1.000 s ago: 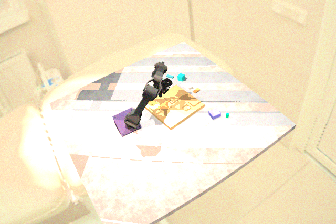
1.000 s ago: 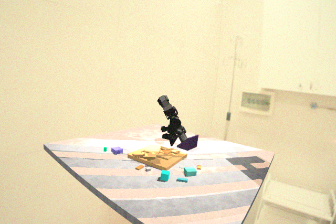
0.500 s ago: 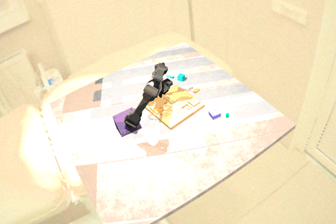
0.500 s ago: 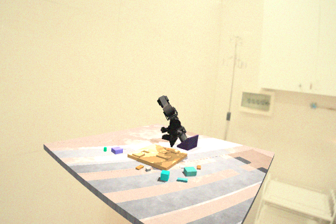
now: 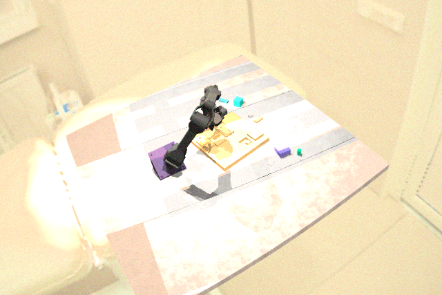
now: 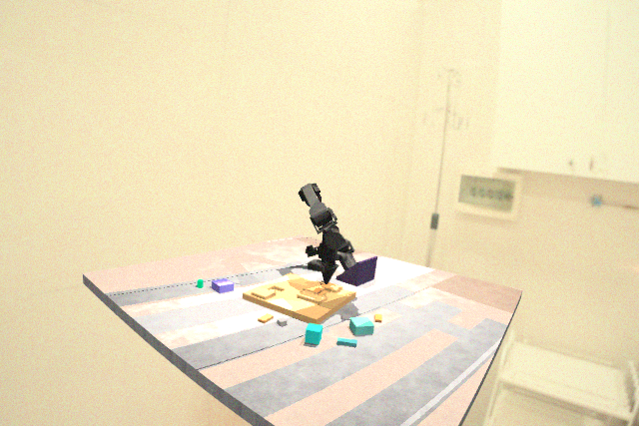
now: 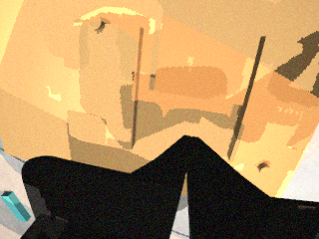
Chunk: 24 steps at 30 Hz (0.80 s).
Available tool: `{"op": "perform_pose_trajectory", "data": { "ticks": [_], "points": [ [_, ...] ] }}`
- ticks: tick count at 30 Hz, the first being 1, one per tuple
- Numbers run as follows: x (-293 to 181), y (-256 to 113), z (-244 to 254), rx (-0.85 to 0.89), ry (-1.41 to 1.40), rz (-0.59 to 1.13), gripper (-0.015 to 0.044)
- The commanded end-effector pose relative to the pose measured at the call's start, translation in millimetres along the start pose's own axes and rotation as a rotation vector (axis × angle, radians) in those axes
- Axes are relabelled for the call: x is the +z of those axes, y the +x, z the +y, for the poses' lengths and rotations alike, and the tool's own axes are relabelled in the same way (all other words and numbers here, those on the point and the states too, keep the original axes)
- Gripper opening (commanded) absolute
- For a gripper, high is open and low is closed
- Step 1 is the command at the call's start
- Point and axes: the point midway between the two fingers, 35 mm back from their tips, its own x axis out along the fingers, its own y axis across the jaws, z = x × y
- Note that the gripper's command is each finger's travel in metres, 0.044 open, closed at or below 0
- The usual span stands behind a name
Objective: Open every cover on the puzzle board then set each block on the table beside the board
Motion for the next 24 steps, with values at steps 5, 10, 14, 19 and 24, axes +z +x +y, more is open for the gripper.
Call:
{"op": "perform_pose_trajectory", "data": {
  "ticks": [5,10,14,19,24],
  "points": [
    [0,10,-1,-0.002,-0.006,-0.005,0.0],
    [0,15,-1,-0.002,-0.006,-0.005,0.0],
    [0,18,-1,-0.002,-0.006,-0.005,0.0],
    [0,23,-2,-0.002,-0.006,-0.006,0.0],
    [1,28,-2,-0.002,-0.006,-0.006,0.0]
  ]
}}
